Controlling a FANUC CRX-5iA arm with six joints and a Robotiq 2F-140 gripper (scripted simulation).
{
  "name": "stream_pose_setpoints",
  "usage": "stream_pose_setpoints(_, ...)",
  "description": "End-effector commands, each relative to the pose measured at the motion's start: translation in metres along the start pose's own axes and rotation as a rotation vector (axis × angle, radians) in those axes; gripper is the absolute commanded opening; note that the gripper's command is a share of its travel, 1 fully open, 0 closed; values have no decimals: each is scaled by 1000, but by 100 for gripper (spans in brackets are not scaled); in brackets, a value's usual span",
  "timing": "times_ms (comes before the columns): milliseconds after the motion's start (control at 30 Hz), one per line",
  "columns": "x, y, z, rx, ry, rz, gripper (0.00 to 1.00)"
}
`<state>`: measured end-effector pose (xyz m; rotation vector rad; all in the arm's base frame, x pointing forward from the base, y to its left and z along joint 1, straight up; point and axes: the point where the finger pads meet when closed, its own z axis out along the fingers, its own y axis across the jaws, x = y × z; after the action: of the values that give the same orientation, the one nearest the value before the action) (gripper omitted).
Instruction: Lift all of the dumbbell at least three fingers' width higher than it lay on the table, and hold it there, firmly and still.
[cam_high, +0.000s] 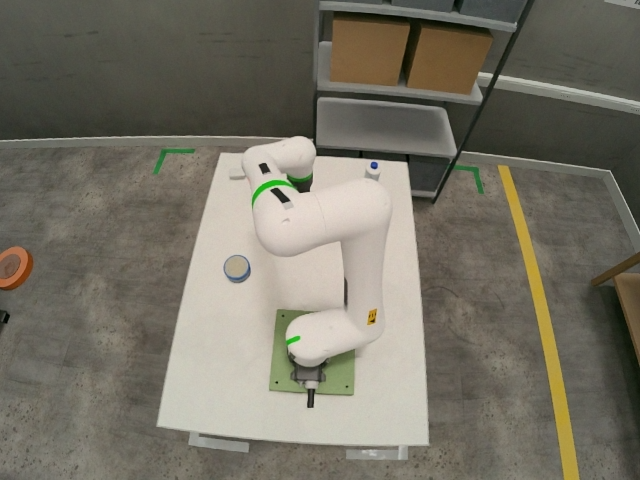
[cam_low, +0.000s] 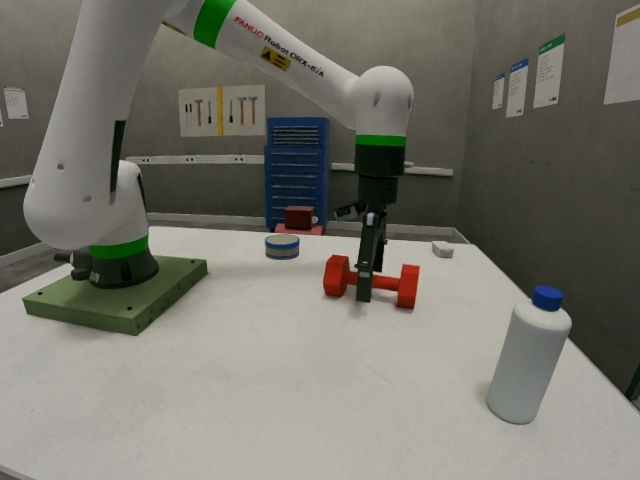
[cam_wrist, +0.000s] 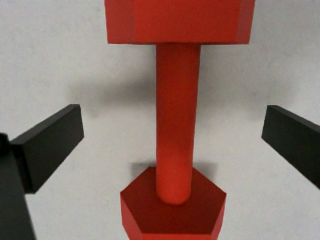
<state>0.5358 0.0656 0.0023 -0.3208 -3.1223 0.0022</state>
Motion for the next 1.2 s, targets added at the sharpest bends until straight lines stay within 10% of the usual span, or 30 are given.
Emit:
stream_pose_setpoints(0, -1, 1, -1, -1, -2, -1, 100)
stream_pose_setpoints(700, -1, 1, -1, -2, -2, -1, 100)
stream_pose_setpoints(733, -1, 1, -1, -2, -2, -1, 10)
stream_pose_setpoints(1167, -1, 1, -1, -2, -2, -1, 10)
